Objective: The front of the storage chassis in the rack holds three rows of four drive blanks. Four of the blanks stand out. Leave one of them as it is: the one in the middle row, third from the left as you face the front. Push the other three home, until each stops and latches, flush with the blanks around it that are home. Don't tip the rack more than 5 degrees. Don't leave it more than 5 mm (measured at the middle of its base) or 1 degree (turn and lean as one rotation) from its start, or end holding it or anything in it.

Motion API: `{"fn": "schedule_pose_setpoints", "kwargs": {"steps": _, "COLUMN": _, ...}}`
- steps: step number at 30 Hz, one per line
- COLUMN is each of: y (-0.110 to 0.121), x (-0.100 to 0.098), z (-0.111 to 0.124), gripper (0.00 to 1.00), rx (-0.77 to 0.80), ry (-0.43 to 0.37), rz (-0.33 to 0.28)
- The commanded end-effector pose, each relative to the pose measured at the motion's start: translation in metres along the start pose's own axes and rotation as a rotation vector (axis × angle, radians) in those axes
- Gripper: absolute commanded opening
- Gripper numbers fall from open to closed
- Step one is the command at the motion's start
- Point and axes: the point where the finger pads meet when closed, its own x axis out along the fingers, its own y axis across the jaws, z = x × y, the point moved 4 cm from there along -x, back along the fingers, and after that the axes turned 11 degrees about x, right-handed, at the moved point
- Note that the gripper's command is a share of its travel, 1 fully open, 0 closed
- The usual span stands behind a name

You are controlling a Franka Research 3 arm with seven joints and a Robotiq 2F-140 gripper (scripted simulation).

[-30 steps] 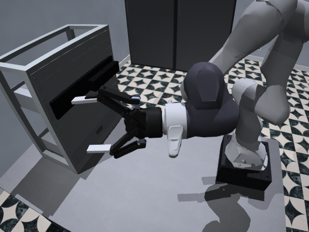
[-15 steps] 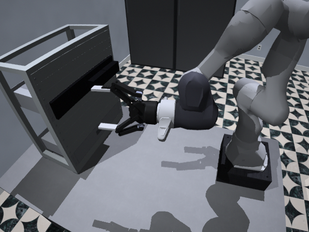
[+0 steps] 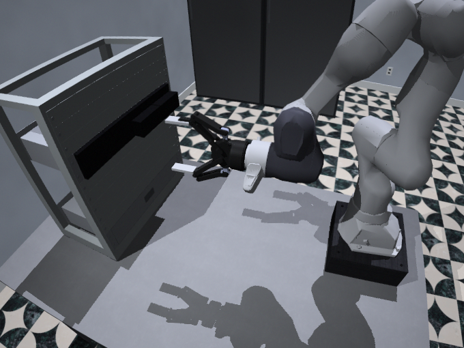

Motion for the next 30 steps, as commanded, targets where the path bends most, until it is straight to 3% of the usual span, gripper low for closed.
{"fn": "schedule_pose_setpoints", "kwargs": {"steps": 1, "y": 0.003, "x": -0.002, "z": 0.024, "gripper": 1.00, "rx": -0.013, "ry": -0.011, "rz": 0.020}}
{"fn": "schedule_pose_setpoints", "kwargs": {"steps": 8, "y": 0.001, "x": -0.011, "z": 0.065, "gripper": 1.00, "rx": -0.050, "ry": -0.054, "rz": 0.019}}
{"fn": "schedule_pose_setpoints", "kwargs": {"steps": 16, "y": 0.000, "x": -0.017, "z": 0.086, "gripper": 1.00, "rx": -0.070, "ry": -0.078, "rz": 0.017}}
{"fn": "schedule_pose_setpoints", "kwargs": {"steps": 30, "y": -0.001, "x": -0.022, "z": 0.102, "gripper": 1.00, "rx": -0.085, "ry": -0.097, "rz": 0.015}}
